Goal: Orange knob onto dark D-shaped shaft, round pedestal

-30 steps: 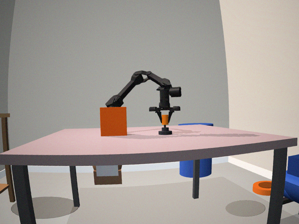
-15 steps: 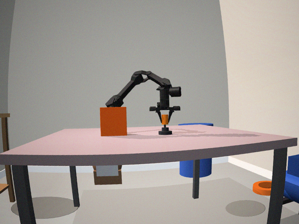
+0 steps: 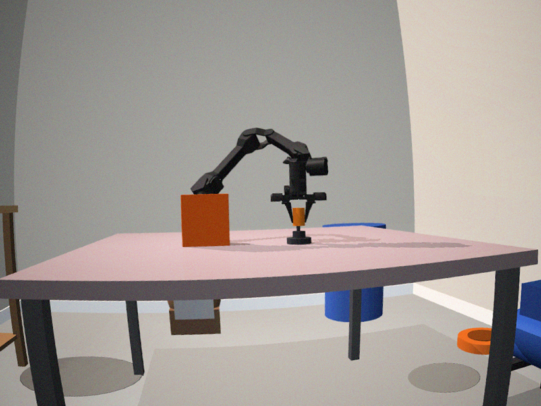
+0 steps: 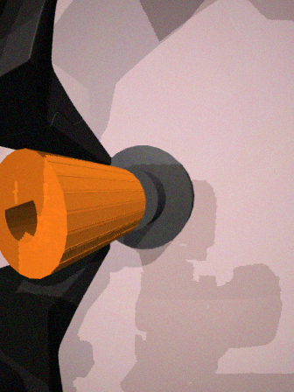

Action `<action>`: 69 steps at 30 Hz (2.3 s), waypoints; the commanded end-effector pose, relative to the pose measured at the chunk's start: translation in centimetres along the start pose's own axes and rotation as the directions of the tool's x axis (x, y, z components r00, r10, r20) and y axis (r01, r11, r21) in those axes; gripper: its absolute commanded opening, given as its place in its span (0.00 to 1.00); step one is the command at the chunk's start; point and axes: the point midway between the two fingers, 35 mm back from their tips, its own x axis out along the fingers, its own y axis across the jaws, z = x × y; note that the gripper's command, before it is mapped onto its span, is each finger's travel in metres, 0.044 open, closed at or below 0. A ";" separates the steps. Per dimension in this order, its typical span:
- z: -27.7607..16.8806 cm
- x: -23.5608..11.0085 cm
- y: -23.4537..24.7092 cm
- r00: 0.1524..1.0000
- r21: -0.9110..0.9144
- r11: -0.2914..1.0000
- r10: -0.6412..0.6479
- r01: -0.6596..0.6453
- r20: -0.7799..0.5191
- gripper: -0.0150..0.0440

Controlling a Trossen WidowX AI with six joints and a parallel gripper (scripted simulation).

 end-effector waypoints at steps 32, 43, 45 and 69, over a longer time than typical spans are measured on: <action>0.0 0.2 0.0 1.000 -0.215 0.977 -0.001 0.001 0.001 0.25; 0.0 0.2 0.0 1.000 -0.215 0.977 -0.001 0.001 0.001 0.25; 0.0 0.2 0.0 1.000 -0.215 0.977 -0.001 0.001 0.001 0.25; 0.1 -0.2 -0.1 1.000 -0.413 0.911 -0.001 0.001 0.001 0.25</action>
